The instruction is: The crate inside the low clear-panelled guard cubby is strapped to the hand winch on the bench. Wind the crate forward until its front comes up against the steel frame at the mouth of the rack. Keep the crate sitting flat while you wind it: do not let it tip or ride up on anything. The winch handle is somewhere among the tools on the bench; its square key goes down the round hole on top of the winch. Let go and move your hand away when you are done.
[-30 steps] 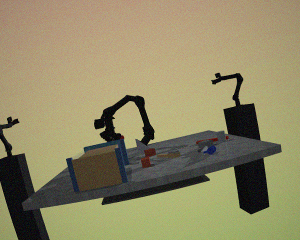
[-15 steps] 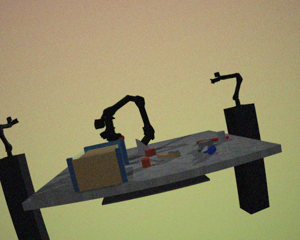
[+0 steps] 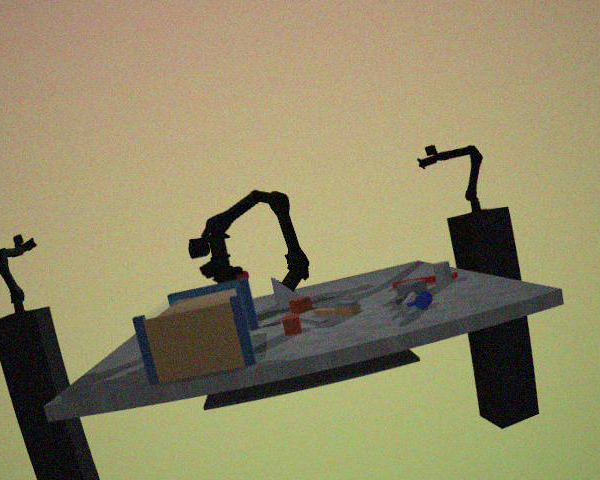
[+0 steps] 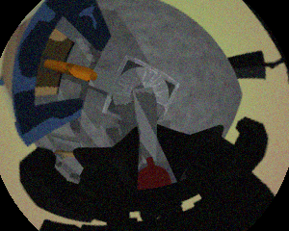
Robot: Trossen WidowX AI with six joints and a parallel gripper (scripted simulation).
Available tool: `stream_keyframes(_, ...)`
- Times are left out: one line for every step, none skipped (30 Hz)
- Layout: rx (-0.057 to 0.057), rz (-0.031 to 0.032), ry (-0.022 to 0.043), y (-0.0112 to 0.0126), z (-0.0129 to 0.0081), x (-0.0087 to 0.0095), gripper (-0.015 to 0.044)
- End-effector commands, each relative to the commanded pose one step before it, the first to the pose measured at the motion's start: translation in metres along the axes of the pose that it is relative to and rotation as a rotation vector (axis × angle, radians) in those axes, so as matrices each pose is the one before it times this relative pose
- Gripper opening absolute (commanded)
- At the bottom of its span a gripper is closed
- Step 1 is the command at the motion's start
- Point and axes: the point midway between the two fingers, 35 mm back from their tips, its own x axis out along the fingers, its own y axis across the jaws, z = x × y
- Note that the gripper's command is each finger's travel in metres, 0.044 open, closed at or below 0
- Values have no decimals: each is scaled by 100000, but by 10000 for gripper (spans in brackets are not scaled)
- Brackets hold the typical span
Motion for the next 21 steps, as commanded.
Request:
stream_keyframes(-32,-839,1457,19,83,-108,0)
stream_keyframes(-12,-358,826,28,54,-48,0)
stream_keyframes(-16,-432,995,35,64,-58,0)
stream_keyframes(-18,-435,997,35,62,-59,0)
stream_keyframes(-19,-437,997,36,60,-59,0)
stream_keyframes(-20,-438,998,36,57,-60,0)
stream_keyframes(-22,-440,998,37,55,-61,0)
stream_keyframes(110,-255,674,24,35,-47,0)
stream_keyframes(78,-183,481,17,24,-33,0)
stream_keyframes(47,-110,289,10,14,-20,0)
stream_keyframes(16,-37,96,3,5,-7,0)
stream_keyframes(15,223,-323,-6,-8,7,0)
stream_keyframes(36,557,-808,-14,-20,17,0)
stream_keyframes(14,222,-323,-6,-8,7,0)
stream_keyframes(0,0,0,0,0,0,0)
stream_keyframes(10,1,0,2,5,-10,0)
stream_keyframes(24,3,0,4,13,-24,0)
stream_keyframes(10,1,0,2,5,-10,0)
stream_keyframes(0,0,0,0,0,0,0)
stream_keyframes(0,0,0,0,0,0,0)
stream_keyframes(0,0,0,0,0,0,0)
